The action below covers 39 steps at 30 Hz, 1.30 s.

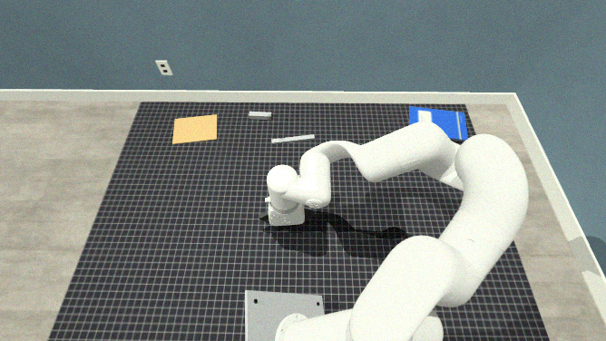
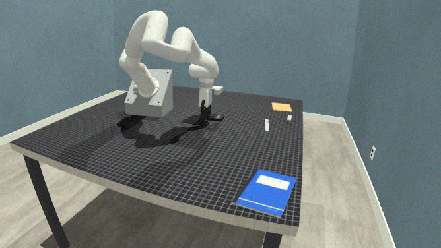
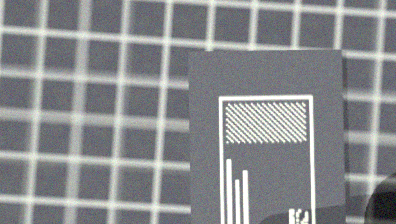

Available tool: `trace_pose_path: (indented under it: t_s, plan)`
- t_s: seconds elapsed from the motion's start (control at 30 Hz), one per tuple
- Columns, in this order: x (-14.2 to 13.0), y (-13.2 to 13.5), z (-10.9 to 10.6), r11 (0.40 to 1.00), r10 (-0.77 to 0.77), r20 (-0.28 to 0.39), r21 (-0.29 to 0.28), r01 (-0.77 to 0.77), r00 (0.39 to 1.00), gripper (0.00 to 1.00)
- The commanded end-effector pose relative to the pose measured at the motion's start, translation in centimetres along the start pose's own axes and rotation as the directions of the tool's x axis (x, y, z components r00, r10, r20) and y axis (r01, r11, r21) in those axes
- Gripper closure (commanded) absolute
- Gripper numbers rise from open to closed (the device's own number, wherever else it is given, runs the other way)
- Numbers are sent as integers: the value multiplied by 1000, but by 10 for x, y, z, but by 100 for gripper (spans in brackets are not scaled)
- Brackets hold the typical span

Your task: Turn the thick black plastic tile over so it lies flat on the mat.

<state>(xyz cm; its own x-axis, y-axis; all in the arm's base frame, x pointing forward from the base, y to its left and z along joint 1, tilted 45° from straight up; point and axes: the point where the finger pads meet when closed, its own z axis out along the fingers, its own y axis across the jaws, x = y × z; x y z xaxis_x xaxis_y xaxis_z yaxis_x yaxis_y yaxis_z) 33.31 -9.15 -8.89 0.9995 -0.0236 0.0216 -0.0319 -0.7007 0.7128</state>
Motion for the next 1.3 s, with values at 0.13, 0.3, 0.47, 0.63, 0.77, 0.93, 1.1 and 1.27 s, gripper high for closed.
trace_pose_path:
  t_s: [0.13, 0.3, 0.47, 0.63, 0.77, 0.93, 1.1, 1.27]
  plan:
    - [2, 0, -2, 1000, 1, 42, -2, -1, 999, 21]
    - [4, -1, -13, 1000, -1, 128, 2, 0, 992, 21]
    - [5, 0, -15, 1000, 1, 183, -2, -1, 983, 21]
    - [6, -1, -20, 1000, -1, 256, 2, 0, 967, 21]
    - [9, -1, -26, 1000, 0, 266, 1, 0, 964, 21]
    - [12, -1, -32, 1000, -1, 380, 2, 0, 925, 21]
    - [15, -1, -37, 1000, -1, 381, 2, 0, 924, 21]
    - [17, -1, -40, 1000, -1, 487, 1, 0, 874, 21]
